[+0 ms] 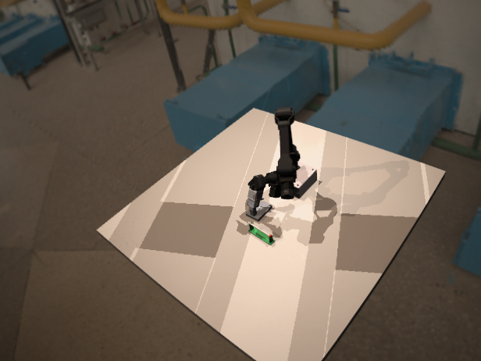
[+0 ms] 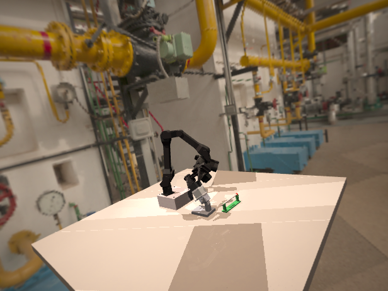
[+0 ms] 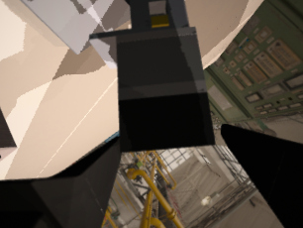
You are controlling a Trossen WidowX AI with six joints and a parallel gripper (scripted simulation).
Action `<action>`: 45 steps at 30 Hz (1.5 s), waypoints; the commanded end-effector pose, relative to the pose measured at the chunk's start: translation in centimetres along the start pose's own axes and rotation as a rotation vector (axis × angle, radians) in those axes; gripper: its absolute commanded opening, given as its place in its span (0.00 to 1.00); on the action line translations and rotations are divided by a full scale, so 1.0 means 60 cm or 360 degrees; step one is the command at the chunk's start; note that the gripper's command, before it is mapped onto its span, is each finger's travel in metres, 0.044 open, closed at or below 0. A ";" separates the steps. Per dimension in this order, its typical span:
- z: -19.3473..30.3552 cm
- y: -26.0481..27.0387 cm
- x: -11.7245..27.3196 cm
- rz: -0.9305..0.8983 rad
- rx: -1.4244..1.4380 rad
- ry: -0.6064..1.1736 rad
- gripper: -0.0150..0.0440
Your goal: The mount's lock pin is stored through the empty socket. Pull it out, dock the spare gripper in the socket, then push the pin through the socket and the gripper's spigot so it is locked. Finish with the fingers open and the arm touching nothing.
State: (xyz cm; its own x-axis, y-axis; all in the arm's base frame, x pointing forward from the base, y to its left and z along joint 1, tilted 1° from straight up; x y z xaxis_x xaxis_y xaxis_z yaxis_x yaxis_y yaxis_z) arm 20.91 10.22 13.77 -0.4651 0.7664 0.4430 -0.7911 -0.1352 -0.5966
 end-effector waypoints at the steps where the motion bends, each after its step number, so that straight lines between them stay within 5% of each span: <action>1: 0.014 -0.001 0.008 -0.0002 -0.0003 -0.0001 1.00; 40: 0.104 -0.051 0.055 0.0030 0.0047 -0.0038 1.00; 45: 0.078 -0.048 0.129 0.0113 0.0034 -0.0294 0.78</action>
State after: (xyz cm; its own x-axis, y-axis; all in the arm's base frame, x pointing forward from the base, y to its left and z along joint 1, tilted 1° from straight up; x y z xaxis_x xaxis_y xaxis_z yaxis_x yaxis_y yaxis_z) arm 18.74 11.05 21.59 -0.5325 0.6995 0.4766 -0.7789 -0.1847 -0.5993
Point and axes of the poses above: the point midway between the two fingers, 35 mm back from their tips, its own x axis back along the fingers, its own y axis across the jaws, z = x × y, the point moved 6 cm from there along x, back along the fingers, and after that the axes turned 6 degrees about -x, right-handed, at the moved point
